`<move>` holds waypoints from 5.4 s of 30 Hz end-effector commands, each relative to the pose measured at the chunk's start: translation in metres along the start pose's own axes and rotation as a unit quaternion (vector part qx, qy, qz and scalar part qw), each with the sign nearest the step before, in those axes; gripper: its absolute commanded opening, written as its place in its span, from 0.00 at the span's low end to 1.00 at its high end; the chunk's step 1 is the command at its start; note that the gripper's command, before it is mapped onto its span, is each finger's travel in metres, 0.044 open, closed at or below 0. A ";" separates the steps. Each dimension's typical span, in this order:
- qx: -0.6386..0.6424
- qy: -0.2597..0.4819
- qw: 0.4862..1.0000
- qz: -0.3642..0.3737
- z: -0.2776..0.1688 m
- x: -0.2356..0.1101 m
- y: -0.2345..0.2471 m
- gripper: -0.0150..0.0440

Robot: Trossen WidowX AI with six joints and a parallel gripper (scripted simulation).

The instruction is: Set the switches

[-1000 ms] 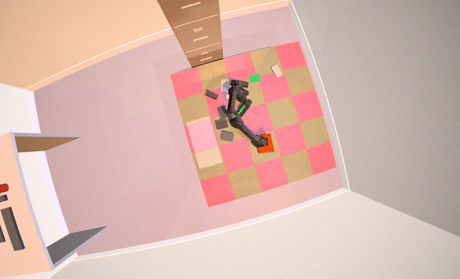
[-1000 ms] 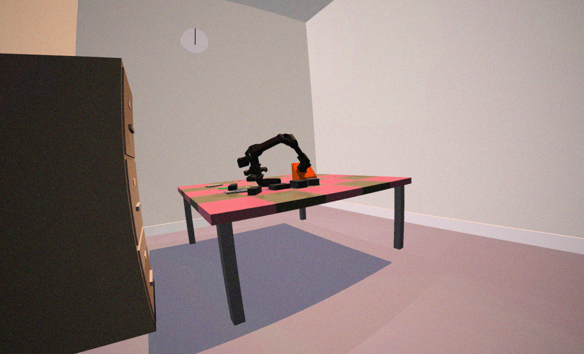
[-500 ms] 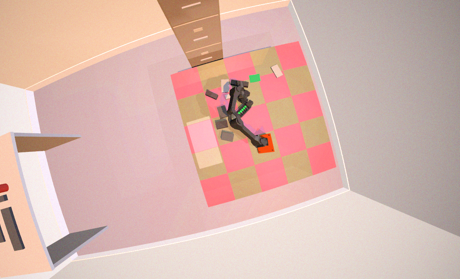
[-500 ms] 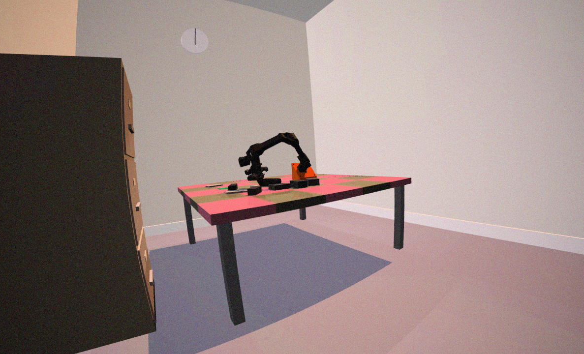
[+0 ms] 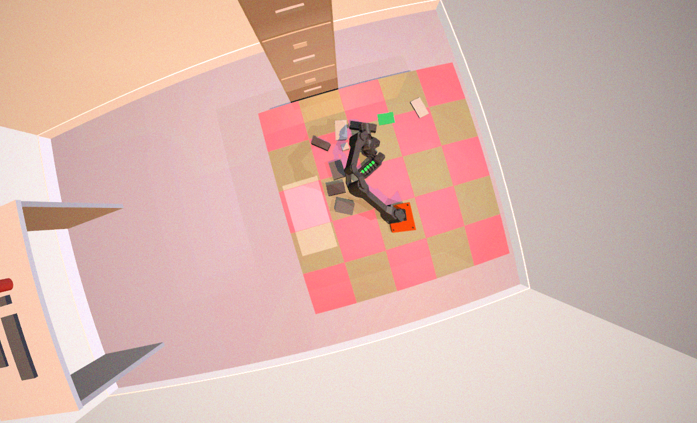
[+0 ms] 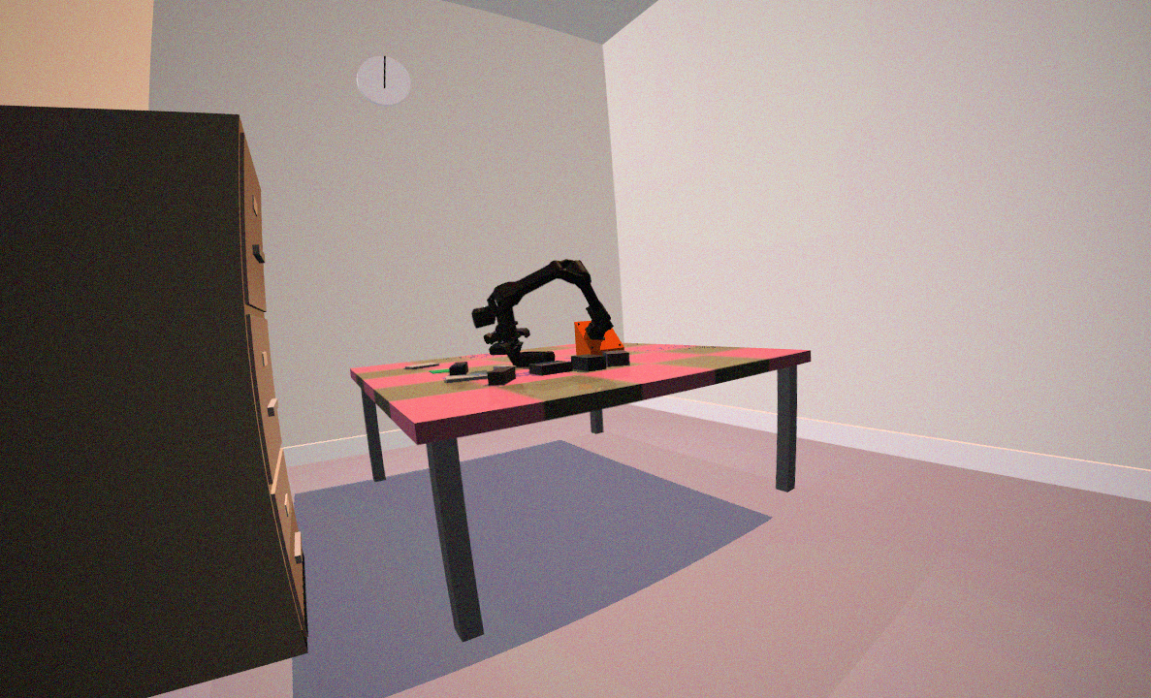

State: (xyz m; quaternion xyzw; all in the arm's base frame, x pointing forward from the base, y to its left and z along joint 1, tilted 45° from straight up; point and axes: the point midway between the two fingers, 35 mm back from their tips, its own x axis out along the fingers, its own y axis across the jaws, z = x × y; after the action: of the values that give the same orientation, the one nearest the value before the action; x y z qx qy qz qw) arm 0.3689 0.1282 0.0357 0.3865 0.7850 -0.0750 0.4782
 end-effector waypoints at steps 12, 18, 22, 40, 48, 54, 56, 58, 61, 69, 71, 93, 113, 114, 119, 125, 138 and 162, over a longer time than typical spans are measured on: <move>0.006 0.007 1.000 -0.011 -0.002 0.008 -0.015 0.25; 0.006 0.007 1.000 -0.011 -0.003 0.009 -0.019 0.25; 0.006 0.007 1.000 -0.011 -0.004 0.010 -0.021 0.25; 0.006 0.007 1.000 -0.012 -0.007 0.013 -0.033 0.25; 0.002 0.001 1.000 -0.004 -0.002 -0.006 -0.015 0.25; 0.005 0.005 1.000 -0.009 0.001 -0.042 0.009 0.25; 0.005 0.006 1.000 -0.010 0.000 -0.053 0.015 0.25; 0.006 0.006 1.000 -0.011 0.000 -0.056 0.017 0.25; 0.006 0.006 1.000 -0.011 0.000 -0.056 0.017 0.25; 0.041 -0.006 0.999 0.034 -0.020 -0.066 0.007 0.25; 0.052 -0.009 0.997 0.048 -0.026 -0.068 0.003 0.25; 0.152 -0.017 0.969 0.195 -0.094 -0.056 -0.063 0.25; 0.201 0.004 0.941 0.271 -0.129 -0.021 -0.108 0.25; 0.201 0.004 0.941 0.271 -0.129 -0.021 -0.108 0.25; 0.202 -0.002 0.946 0.255 -0.126 -0.027 -0.103 0.39; 0.207 -0.022 0.957 0.202 -0.120 -0.045 -0.085 0.65; 0.206 -0.052 0.971 0.113 -0.114 -0.069 -0.060 1.00; 0.207 -0.052 0.970 0.113 -0.113 -0.036 -0.049 1.00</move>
State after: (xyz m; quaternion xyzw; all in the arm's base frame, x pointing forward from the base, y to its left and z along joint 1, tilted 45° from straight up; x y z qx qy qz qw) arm 0.2660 0.1266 0.1177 0.5583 0.6786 -0.1984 0.4341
